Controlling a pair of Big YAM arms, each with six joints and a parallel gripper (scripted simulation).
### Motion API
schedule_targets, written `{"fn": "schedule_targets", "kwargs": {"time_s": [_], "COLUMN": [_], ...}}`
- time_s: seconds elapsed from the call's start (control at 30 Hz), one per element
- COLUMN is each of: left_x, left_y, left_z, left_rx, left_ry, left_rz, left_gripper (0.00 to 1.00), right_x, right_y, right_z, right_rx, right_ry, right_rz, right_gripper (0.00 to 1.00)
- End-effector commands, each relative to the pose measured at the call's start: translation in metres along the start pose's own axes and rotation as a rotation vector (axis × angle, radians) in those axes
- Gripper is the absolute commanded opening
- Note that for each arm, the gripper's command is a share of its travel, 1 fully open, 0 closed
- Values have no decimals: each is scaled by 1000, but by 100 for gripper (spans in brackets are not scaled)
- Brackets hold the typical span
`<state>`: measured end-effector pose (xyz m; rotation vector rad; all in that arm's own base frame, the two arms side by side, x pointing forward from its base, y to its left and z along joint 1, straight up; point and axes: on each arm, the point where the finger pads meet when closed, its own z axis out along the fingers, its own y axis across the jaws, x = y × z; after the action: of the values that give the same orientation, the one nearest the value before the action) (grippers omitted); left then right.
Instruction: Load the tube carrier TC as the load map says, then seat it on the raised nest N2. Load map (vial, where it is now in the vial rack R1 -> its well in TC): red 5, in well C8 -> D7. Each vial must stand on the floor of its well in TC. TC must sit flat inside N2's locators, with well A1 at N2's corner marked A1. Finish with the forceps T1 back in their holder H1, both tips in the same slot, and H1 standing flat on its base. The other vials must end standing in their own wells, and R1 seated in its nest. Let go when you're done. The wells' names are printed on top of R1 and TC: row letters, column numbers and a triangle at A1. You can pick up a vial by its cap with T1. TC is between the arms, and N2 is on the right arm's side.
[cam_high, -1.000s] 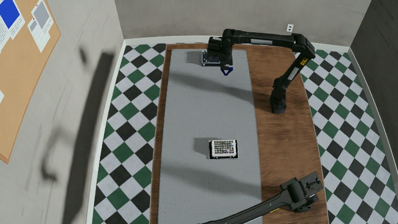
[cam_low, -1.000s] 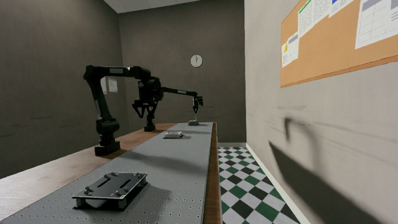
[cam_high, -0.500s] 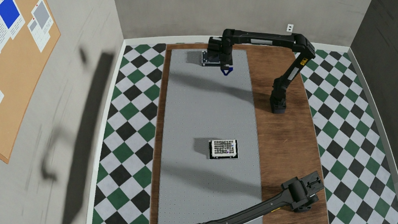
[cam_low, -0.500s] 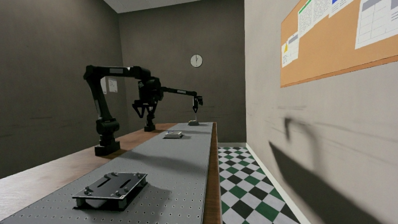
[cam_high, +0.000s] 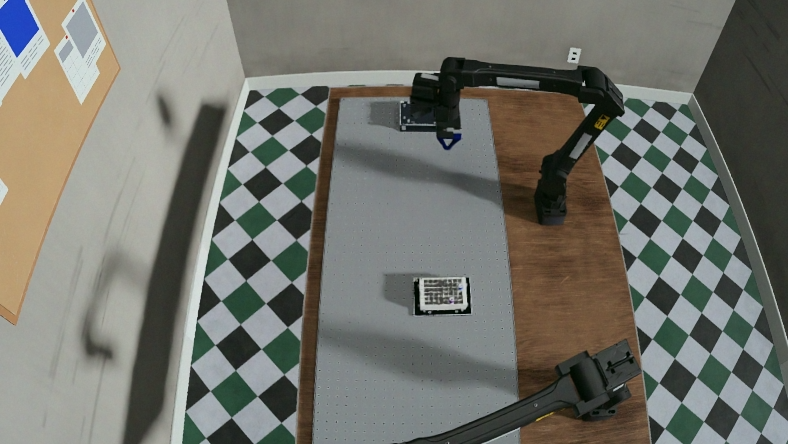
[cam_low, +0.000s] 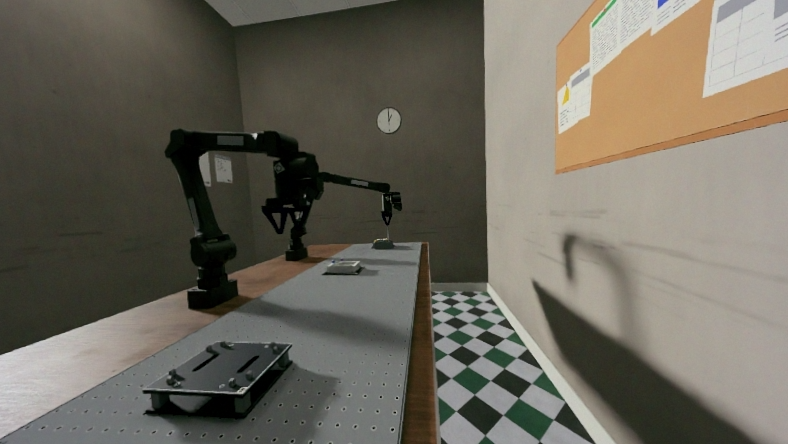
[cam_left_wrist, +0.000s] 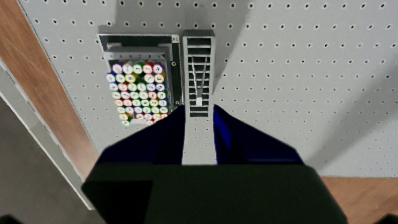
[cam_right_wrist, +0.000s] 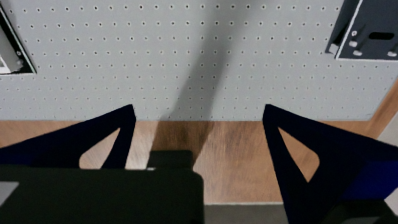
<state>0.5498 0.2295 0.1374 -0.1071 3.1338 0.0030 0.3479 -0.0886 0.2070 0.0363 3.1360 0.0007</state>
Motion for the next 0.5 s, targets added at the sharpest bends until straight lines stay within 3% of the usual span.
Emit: {"fn": "schedule_targets", "kwargs": {"time_s": [0.0,0.47], "left_x": [-5,-5], "left_y": [-4,-4], "left_z": [13,37], "left_rx": [2,2], "left_ry": [8,8], "left_rz": [13,13], "left_gripper": [24,24], "right_x": [-9,-9], "right_y": [-2,-2], "right_z": [-11,-11], "right_rx": [8,8], "right_ry": [-30,-30], "right_rz": [2,2], "right_gripper": [100,100]}}
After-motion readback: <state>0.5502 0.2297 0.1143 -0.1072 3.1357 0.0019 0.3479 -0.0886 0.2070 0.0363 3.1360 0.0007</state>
